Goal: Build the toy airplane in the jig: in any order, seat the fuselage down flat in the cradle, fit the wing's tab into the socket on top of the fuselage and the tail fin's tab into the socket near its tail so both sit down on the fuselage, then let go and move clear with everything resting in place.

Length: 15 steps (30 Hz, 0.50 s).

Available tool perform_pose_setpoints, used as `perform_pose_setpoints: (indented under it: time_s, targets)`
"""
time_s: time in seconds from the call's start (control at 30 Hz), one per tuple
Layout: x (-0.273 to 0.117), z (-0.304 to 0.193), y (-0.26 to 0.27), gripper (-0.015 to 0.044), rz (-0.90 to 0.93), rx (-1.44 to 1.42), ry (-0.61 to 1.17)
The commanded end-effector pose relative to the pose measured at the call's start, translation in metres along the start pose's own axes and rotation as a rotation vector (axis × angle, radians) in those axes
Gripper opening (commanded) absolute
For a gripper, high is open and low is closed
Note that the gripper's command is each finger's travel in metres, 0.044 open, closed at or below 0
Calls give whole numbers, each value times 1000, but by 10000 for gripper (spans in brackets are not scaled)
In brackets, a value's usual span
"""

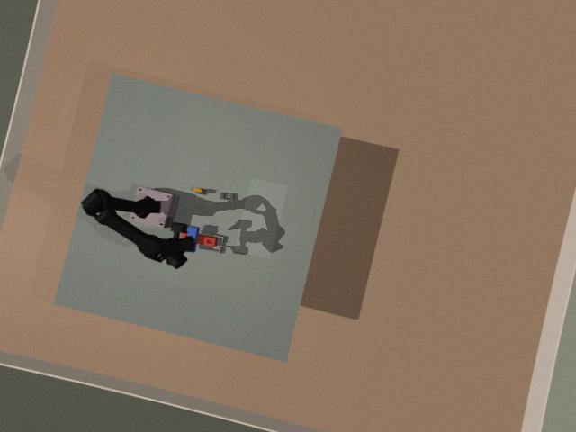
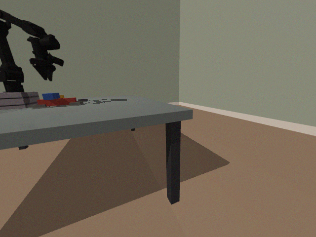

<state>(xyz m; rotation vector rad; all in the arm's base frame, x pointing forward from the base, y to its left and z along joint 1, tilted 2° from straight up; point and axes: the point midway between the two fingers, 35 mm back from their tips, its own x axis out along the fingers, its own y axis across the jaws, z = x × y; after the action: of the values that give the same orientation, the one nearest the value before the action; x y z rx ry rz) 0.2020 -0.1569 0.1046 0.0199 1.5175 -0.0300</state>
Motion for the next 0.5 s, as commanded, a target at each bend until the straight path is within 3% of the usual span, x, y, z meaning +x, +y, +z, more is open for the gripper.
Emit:
perform_pose_setpoints:
  time_s: [0.0,0.47]
  targets:
    - [0,0,0,440,3,45,2]
    - [1,29,110,440,-10,-41,5]
